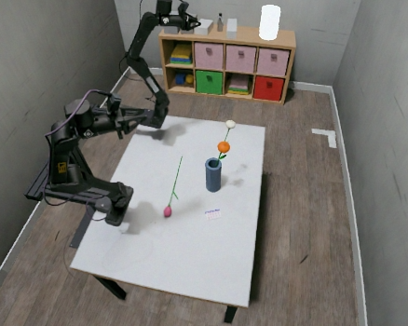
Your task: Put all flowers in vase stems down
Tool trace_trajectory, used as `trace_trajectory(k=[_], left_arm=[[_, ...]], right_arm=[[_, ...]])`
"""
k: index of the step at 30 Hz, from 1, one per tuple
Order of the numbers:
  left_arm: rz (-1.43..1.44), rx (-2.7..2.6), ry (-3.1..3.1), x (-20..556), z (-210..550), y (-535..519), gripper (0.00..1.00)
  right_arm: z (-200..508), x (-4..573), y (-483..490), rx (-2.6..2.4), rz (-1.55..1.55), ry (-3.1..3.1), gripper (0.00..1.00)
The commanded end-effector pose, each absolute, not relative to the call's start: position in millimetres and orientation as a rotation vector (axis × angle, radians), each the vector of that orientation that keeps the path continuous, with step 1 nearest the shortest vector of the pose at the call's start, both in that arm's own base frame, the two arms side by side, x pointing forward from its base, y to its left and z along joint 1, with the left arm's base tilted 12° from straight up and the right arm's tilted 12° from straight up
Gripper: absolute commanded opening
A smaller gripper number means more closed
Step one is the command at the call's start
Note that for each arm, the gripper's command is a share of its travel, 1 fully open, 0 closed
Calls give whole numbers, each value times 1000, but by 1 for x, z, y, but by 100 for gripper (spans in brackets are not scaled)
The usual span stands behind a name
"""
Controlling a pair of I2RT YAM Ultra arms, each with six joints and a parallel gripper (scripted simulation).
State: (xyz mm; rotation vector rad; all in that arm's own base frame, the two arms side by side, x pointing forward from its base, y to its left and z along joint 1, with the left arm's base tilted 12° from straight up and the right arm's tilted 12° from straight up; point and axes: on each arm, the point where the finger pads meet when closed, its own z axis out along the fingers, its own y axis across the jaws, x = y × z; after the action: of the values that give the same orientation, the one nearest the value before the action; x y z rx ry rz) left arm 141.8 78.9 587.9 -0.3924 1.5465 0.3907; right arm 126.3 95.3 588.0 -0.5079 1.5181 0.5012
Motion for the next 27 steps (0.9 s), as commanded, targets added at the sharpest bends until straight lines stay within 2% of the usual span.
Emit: trace_trajectory(k=[1,27], left_arm=[[469,-481,1522,130,591,91,60],[990,-998,1329,44,592,151,60]], right_arm=[[595,133,88,-447,458,1518,30],[595,157,27,-122,130,1561,30]])
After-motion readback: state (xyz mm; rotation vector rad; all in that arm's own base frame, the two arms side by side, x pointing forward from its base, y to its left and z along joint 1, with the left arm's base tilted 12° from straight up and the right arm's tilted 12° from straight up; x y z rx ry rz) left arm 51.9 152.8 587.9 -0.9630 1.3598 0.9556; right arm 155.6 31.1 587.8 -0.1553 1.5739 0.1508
